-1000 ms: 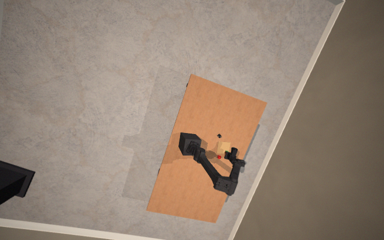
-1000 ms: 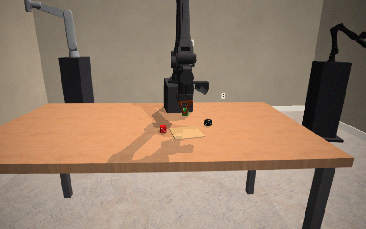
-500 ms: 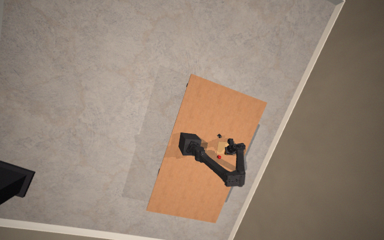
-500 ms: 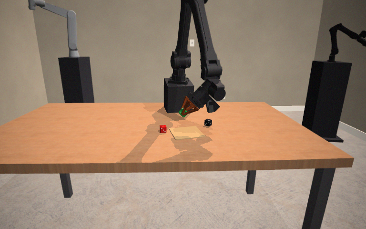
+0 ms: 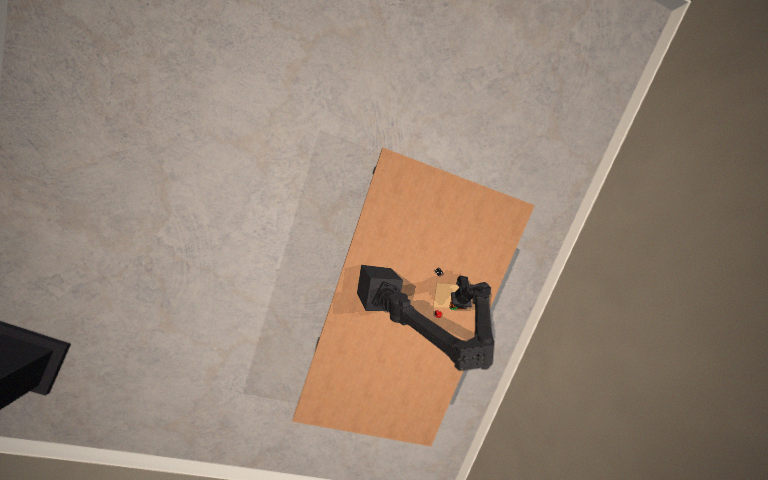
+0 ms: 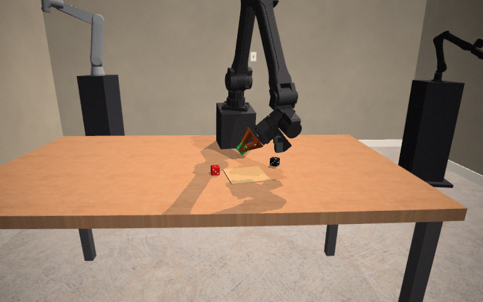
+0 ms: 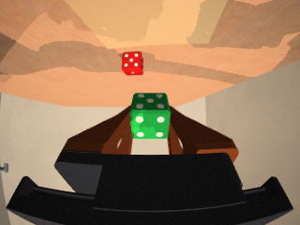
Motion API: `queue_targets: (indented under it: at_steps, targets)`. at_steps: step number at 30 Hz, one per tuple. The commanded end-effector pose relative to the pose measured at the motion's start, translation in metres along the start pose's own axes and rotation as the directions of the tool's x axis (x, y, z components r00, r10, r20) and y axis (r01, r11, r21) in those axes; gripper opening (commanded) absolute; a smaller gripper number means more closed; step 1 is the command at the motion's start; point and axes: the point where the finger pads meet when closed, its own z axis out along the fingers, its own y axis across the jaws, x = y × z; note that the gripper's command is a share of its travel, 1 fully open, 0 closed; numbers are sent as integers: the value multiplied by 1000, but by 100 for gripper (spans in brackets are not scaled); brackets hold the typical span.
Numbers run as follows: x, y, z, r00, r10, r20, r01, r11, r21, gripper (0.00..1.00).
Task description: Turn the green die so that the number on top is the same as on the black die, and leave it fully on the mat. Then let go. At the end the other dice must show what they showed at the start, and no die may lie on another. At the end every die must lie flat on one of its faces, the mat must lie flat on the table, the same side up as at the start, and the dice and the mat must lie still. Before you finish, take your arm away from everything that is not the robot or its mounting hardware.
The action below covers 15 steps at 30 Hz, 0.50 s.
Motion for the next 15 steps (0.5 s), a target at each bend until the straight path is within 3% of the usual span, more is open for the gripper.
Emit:
queue_targets:
  at_steps: [1,15]
  targets:
    - [-7,-9,4,999,41,4,-41,999,4,25]
    - [-38,-9,32,999,41,4,-41,999,2,25]
